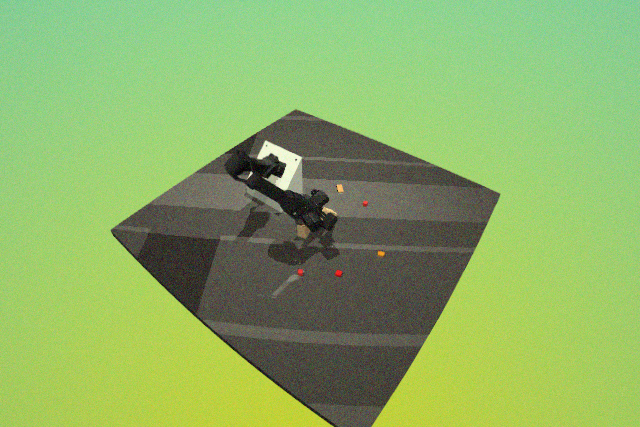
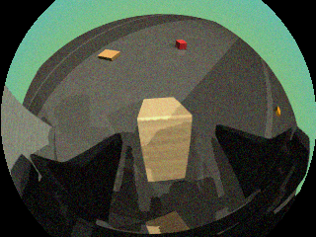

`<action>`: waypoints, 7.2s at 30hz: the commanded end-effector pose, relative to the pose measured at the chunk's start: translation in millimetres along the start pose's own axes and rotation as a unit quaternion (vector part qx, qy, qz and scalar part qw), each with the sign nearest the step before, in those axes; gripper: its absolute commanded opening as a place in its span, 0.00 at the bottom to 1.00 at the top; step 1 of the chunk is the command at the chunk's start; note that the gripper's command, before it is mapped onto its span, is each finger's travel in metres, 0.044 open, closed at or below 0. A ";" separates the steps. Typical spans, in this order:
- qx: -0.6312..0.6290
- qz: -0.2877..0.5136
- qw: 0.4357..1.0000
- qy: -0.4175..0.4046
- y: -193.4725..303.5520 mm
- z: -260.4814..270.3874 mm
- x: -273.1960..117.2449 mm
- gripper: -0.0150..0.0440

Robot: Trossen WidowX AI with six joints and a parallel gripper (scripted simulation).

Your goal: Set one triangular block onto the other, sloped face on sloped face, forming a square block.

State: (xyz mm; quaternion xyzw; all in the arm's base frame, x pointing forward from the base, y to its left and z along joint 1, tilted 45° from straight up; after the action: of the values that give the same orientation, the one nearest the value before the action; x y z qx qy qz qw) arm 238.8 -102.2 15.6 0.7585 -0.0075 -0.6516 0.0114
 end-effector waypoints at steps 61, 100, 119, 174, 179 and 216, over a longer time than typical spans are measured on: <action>0.001 -0.002 1.000 -0.001 -71.1 -10.7 -59.5 0.25; -0.192 0.343 0.907 -0.154 -139.8 -23.2 -27.7 0.25; -0.192 0.343 0.906 -0.155 -139.8 -5.2 -100.5 0.25; -0.193 0.347 0.905 -0.155 -37.3 4.5 -68.5 0.25; -0.193 0.347 0.905 -0.155 -37.3 4.5 -68.5 0.25; -0.194 0.348 0.904 -0.154 -19.4 5.2 -60.0 0.25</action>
State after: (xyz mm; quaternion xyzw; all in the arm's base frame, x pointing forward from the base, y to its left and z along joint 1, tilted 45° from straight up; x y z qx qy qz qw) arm 225.4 -79.4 75.1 0.5828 -0.1465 -0.7027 0.3809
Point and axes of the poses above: the point midway between the two fingers, 35 mm back from their tips, its own x axis out along the fingers, its own z axis across the jaws, y = z × x, the point moved 7 cm from there along -x, back along the fingers, and after that the axes turned 12 degrees about -x, right-handed, at the moved point
